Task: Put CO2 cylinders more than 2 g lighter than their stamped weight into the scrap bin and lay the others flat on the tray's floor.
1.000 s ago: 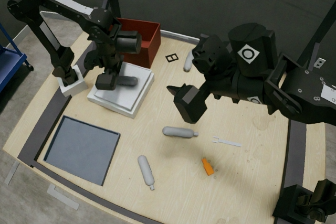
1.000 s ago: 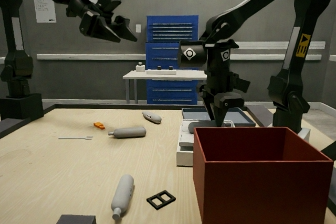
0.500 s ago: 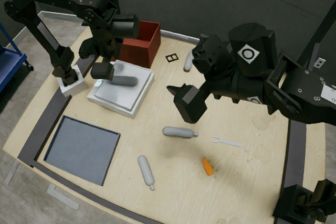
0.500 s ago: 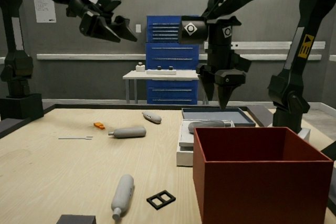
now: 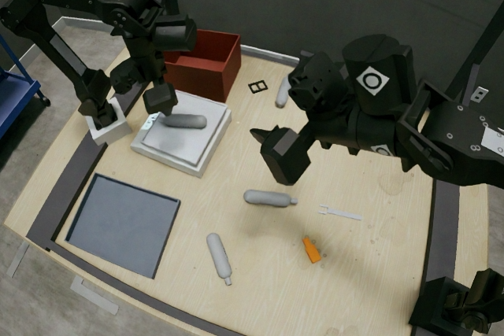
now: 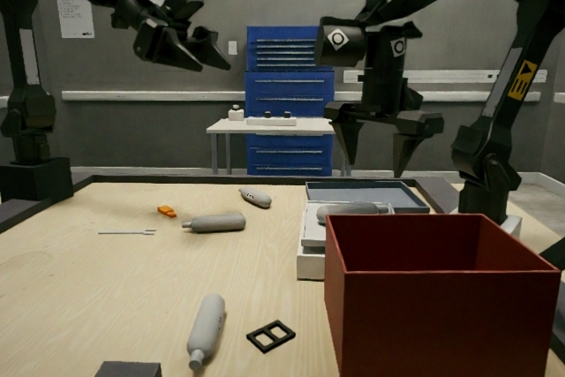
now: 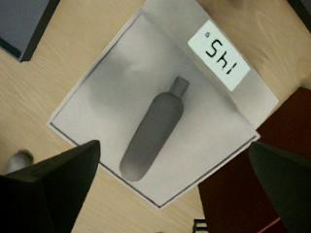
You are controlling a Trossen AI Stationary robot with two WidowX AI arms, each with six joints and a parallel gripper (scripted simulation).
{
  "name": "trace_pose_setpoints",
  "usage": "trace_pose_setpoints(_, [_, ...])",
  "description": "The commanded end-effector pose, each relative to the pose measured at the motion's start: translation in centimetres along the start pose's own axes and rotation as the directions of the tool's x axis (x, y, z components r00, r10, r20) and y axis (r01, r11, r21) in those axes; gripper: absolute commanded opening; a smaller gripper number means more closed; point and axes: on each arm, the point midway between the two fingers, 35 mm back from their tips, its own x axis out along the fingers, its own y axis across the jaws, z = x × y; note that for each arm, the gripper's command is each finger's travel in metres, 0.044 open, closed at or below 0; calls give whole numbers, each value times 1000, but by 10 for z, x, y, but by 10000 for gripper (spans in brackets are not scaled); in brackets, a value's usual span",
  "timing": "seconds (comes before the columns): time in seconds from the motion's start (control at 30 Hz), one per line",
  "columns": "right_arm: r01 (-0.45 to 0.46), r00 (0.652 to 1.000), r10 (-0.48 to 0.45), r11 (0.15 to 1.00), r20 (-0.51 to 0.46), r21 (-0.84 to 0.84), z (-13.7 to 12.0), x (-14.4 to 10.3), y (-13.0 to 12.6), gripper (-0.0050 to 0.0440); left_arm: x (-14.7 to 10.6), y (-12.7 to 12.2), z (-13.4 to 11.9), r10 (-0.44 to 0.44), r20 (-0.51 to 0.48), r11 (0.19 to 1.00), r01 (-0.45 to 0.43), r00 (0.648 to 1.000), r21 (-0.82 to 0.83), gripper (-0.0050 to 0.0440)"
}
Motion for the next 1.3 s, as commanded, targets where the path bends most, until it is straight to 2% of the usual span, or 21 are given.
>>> trace_pose_setpoints(0.0, [-8,999,1,982,-38,-188,5,-4,-6,440,-6,0,10,0,27,1000,0,1000,-2,440])
trace_pose_setpoints(0.17, [-23,999,5,942,-53,-334,9,-5,-9,440,-6,0,10,0,27,1000,0,1000,-2,440])
trace_pose_setpoints(0.4, [-69,996,16,767,-88,-638,17,-6,-17,440,-6,0,10,0,27,1000,0,1000,-2,440])
trace_pose_setpoints(0.63, [-115,992,26,524,-120,-844,25,-5,-24,440,-6,0,10,0,27,1000,0,1000,-2,440])
trace_pose_setpoints(0.7, [-115,992,26,524,-120,-844,25,-5,-24,440,-6,0,10,0,27,1000,0,1000,-2,440])
trace_pose_setpoints(0.93, [-161,987,38,144,-157,-976,35,-3,-33,440,-6,0,10,0,27,1000,0,1000,-2,440])
trace_pose_setpoints(1.2, [-176,979,58,-253,-197,-951,44,-2,-39,440,-6,0,10,0,27,1000,0,1000,-2,440])
trace_pose_setpoints(1.27, [-176,979,58,-253,-197,-951,44,-2,-39,440,-6,0,10,0,27,1000,0,1000,-2,440])
